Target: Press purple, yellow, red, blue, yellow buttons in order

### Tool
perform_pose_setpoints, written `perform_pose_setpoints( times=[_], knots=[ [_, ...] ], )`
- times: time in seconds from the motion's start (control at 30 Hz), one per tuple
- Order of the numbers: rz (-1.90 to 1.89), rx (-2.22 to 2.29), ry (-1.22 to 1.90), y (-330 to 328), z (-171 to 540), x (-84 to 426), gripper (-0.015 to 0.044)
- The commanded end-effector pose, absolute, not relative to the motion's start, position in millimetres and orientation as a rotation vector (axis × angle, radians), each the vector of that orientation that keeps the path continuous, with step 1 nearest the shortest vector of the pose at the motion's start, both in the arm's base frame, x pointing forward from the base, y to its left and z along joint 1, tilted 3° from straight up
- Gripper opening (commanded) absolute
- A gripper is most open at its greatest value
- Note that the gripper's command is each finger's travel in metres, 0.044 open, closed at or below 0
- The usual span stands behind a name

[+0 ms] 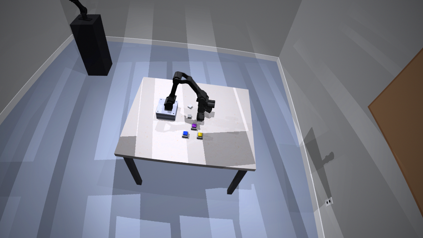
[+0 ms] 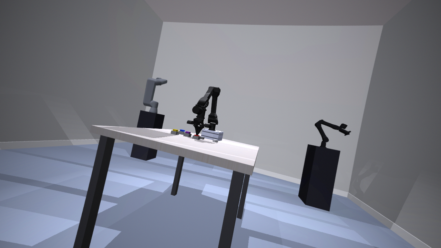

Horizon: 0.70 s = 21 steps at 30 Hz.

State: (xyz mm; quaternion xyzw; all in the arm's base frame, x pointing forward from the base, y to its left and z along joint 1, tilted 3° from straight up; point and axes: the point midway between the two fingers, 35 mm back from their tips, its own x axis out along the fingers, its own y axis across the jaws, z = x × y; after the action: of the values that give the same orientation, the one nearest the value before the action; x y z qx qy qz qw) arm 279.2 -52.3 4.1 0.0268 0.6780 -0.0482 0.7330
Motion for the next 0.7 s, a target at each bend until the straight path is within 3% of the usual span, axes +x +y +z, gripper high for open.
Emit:
perform_pose_setpoints(
  times=[0.0, 0.23, 0.4, 0.67],
  knots=[
    [-0.107, 0.058, 1.494, -52, 14, 278, 0.002],
    [-0.11, 0.057, 1.498, -51, 39, 275, 0.002],
    [-0.11, 0.057, 1.498, -49, 96, 271, 0.002],
    [-0.111, 0.056, 1.501, -81, 99, 262, 0.002]
  ],
)
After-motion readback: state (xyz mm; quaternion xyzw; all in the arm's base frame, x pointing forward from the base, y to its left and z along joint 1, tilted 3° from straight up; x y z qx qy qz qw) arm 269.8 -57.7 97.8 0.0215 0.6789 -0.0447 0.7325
